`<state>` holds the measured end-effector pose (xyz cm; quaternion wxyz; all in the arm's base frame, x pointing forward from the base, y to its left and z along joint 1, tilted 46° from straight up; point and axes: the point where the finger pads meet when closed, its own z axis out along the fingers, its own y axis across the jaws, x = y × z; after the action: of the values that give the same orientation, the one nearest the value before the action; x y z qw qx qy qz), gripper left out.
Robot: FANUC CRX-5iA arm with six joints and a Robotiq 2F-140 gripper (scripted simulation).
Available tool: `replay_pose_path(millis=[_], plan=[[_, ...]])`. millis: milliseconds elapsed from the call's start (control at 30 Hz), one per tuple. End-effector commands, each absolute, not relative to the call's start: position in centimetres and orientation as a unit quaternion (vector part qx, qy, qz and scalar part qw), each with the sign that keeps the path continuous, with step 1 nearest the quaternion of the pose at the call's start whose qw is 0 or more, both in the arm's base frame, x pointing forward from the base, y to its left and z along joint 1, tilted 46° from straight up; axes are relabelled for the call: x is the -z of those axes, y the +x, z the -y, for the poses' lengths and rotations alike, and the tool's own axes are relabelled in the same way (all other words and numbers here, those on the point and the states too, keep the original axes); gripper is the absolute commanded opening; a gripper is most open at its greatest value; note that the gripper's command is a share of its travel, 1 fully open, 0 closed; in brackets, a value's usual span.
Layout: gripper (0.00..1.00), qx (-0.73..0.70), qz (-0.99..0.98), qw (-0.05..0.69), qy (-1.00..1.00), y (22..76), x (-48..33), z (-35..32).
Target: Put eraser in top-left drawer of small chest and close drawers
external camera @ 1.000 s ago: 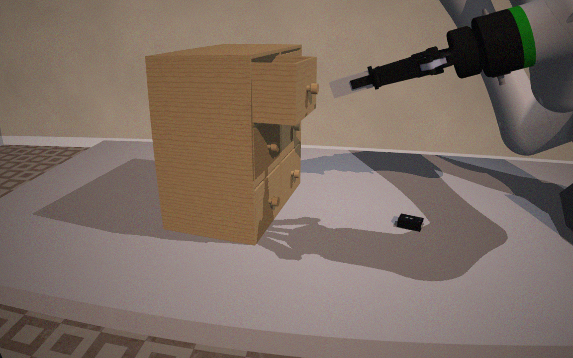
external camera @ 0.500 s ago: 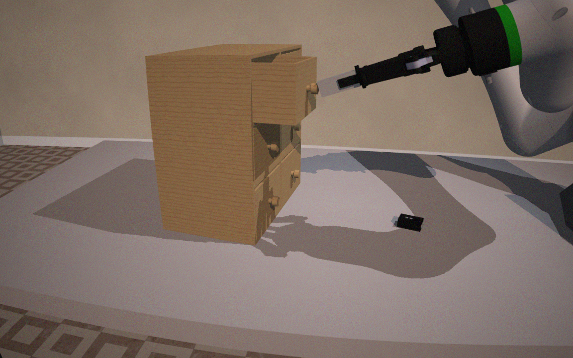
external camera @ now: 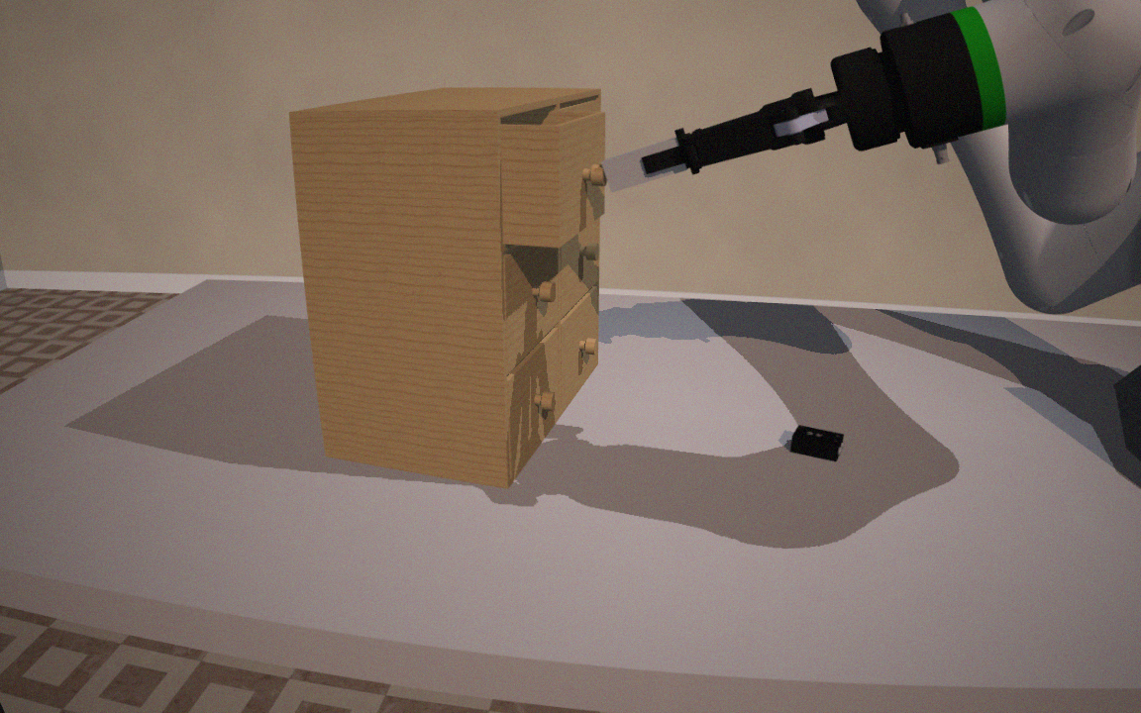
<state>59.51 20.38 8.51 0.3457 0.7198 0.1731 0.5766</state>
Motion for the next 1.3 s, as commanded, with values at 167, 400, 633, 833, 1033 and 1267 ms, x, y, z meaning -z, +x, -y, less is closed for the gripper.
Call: replay_pose_path(millis=[167, 400, 633, 833, 1033, 1267], plan=[[0.00, -0.577, -0.173, 0.345, 0.720, 60.6, -8.7, -20.3], [0.00, -0.577, -0.173, 0.345, 0.720, 61.8, -8.9, -20.3], [0.00, -0.577, -0.173, 0.345, 0.720, 62.5, -9.0, -20.2], [0.00, -0.577, -0.173, 0.345, 0.720, 63.1, -9.1, -20.2], [0.00, -0.577, -0.173, 0.345, 0.720, 63.6, -9.2, -20.2], [0.00, -0.577, -0.173, 0.345, 0.720, 63.8, -9.2, -20.2]])
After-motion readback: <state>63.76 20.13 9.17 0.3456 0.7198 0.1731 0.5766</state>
